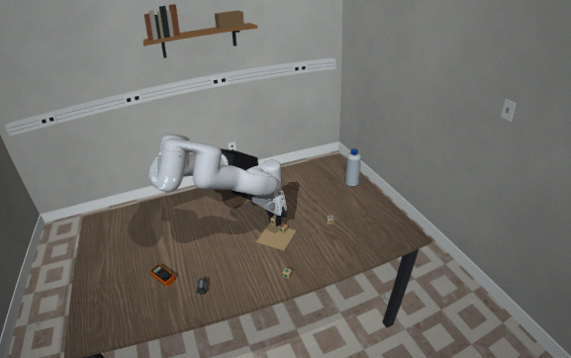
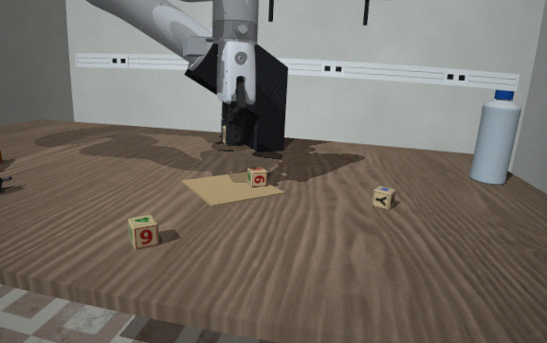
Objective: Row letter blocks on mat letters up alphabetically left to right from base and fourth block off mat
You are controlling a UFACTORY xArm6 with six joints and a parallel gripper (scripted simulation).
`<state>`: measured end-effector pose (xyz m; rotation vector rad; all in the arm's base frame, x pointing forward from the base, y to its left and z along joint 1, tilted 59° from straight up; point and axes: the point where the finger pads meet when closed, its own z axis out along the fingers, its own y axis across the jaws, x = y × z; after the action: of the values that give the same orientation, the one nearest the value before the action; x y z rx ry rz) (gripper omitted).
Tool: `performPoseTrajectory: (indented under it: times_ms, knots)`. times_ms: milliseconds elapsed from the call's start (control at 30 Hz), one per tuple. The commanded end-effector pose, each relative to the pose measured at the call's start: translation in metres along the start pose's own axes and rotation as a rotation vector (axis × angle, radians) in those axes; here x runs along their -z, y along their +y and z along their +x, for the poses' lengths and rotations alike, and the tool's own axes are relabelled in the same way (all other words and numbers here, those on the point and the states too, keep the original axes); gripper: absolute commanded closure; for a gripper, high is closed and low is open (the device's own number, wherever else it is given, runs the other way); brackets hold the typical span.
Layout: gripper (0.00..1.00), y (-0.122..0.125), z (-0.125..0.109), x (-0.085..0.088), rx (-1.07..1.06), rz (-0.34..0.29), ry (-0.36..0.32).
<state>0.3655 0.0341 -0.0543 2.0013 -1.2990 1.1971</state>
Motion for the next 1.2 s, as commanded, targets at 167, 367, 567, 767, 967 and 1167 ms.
performPoseTrajectory:
  times_ms: [167, 367, 567, 767, 967, 1167]
  knots:
    - [0.72, -0.002, 0.000, -0.035, -0.001, 0.004, -0.001]
    - [0.72, -0.002, 0.000, -0.060, 0.000, 0.004, -0.001]
    - [0.72, -0.002, 0.000, -0.070, 0.000, 0.004, -0.001]
    - [0.72, -0.002, 0.000, -0.074, 0.000, 0.004, -0.001]
    - [0.72, -0.002, 0.000, -0.074, 0.000, 0.004, -0.001]
    - [0.72, -0.002, 0.000, -0.074, 0.000, 0.004, -0.001]
